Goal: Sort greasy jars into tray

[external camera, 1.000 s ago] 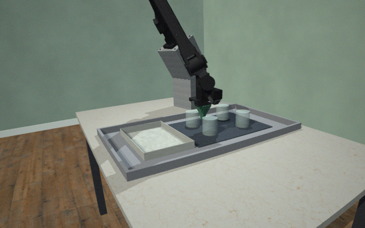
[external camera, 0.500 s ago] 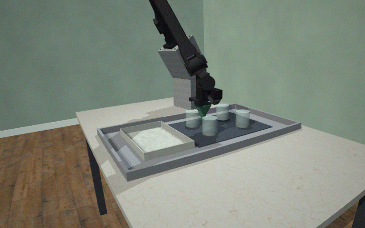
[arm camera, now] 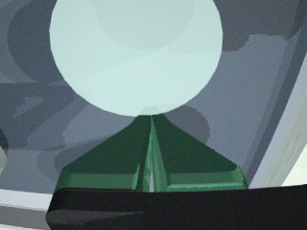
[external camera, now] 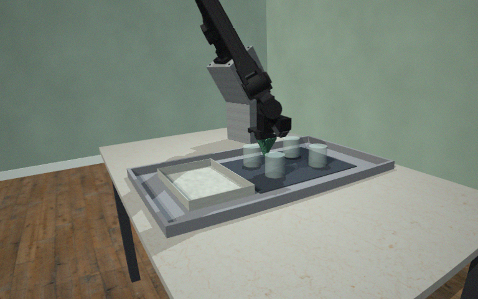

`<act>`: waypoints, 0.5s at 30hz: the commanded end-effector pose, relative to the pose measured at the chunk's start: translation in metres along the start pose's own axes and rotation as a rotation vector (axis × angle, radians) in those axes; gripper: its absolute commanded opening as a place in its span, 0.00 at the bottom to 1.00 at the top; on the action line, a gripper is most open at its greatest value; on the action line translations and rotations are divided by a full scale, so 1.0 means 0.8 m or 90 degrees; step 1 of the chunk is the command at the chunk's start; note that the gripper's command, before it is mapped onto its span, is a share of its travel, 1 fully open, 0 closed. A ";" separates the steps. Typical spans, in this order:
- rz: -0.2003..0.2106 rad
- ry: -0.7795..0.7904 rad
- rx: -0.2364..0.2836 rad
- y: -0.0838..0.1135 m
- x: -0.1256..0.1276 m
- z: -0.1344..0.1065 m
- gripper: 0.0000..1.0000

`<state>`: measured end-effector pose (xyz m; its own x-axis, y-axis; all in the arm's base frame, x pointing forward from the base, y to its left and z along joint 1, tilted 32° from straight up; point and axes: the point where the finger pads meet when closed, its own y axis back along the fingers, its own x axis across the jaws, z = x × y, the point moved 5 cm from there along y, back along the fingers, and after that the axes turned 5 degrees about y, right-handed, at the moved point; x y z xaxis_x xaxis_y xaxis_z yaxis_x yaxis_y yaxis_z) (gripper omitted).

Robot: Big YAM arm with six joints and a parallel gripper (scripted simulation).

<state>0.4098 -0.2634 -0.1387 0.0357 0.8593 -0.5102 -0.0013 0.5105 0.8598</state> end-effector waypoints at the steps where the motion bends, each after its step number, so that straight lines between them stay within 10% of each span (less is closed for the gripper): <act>1: -0.011 -0.013 -0.031 0.001 -0.004 0.038 0.00; 15: -0.011 -0.013 -0.031 0.001 -0.004 0.040 0.00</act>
<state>0.4100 -0.2634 -0.1387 0.0350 0.8596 -0.5098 0.0021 0.5101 0.8601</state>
